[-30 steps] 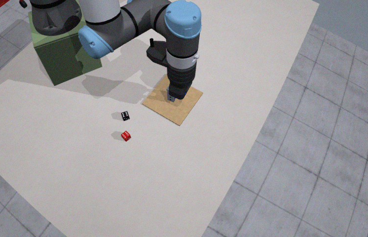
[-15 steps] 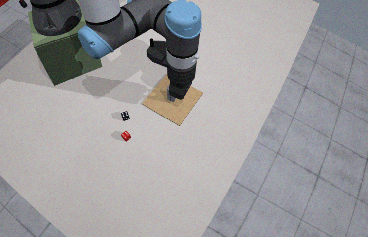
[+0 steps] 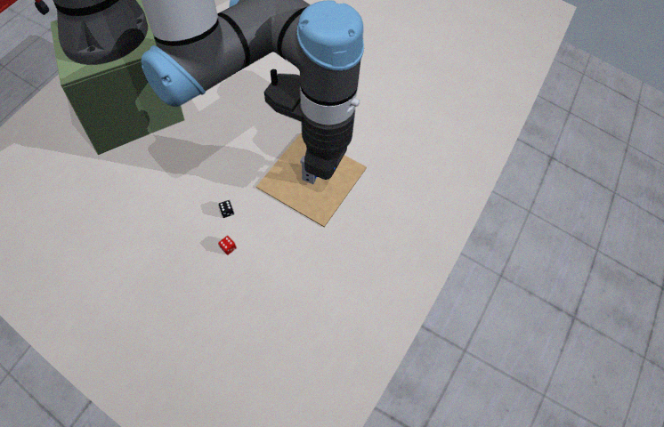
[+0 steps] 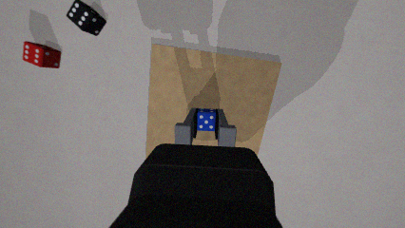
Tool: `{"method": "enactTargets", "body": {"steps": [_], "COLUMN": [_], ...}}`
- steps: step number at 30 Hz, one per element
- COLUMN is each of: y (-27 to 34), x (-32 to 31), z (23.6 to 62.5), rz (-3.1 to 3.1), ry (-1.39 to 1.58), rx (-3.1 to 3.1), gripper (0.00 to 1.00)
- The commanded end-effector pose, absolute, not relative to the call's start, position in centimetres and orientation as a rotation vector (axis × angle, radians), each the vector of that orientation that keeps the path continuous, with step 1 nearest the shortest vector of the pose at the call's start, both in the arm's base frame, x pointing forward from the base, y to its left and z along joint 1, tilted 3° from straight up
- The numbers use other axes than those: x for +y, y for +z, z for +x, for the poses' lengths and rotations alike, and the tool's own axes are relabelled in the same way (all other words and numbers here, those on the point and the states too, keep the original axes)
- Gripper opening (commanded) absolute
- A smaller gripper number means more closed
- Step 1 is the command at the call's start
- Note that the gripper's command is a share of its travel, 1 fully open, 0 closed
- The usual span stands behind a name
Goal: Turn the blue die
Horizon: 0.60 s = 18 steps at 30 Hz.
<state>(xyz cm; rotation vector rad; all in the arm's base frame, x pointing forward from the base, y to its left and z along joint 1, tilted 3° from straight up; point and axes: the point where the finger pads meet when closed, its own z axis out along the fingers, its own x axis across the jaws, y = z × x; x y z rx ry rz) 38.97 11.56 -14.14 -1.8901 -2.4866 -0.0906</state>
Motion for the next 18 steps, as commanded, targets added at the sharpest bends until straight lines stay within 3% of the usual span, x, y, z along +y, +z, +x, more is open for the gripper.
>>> {"method": "enactTargets", "body": {"steps": [1, 18], "y": [-14.19, -14.48], "x": [11.57, 11.58], "z": [39.01, 39.02], "rz": [-1.891, -1.891], "ry": [-0.092, -0.092], "rx": [-2.487, -2.487], "gripper": [0.4, 0.4]}}
